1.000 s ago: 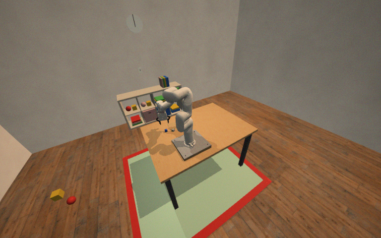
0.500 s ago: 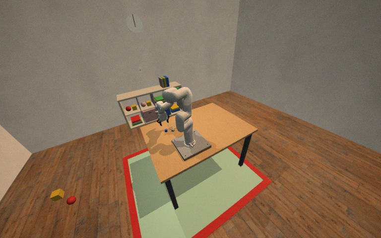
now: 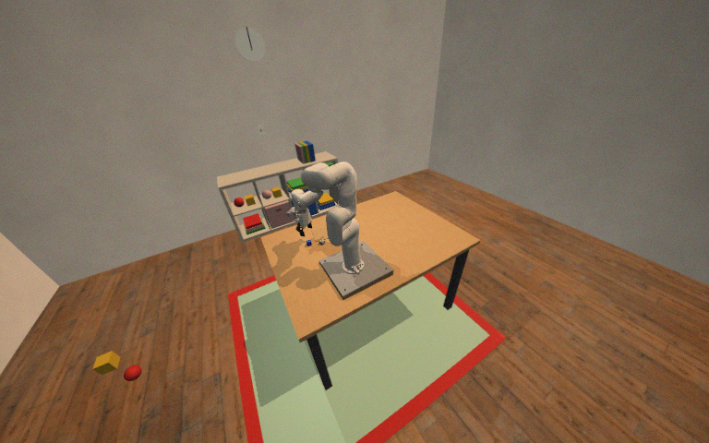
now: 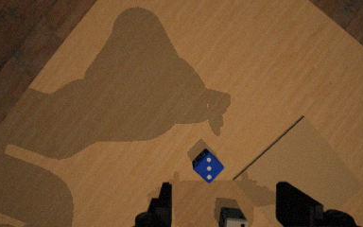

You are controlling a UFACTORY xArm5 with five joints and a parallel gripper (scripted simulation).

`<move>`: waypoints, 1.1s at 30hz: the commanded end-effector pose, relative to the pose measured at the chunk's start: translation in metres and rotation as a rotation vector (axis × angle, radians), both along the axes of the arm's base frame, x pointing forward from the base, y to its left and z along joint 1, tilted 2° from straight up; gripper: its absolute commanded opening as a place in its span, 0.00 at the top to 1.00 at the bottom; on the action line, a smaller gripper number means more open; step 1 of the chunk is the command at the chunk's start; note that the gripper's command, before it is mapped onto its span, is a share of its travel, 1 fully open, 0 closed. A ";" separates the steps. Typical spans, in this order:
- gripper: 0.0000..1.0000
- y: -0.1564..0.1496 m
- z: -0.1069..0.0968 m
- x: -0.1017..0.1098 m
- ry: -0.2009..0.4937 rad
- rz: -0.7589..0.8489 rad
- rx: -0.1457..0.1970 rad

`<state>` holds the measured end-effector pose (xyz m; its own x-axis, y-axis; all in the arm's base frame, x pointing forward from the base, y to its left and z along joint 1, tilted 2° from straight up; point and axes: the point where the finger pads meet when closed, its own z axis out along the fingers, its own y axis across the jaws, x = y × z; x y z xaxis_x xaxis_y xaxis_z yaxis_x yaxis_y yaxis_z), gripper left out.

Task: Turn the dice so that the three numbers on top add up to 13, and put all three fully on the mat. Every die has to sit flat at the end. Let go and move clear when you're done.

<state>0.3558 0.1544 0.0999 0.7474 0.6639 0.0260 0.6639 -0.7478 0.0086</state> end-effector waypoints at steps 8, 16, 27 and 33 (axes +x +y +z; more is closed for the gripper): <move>0.00 0.001 -0.004 0.001 -0.008 0.389 -0.009; 0.00 0.001 -0.008 0.001 -0.011 0.627 -0.015; 0.00 0.001 -0.010 0.001 -0.013 0.799 -0.020; 0.53 0.001 -0.011 0.001 -0.013 0.809 -0.020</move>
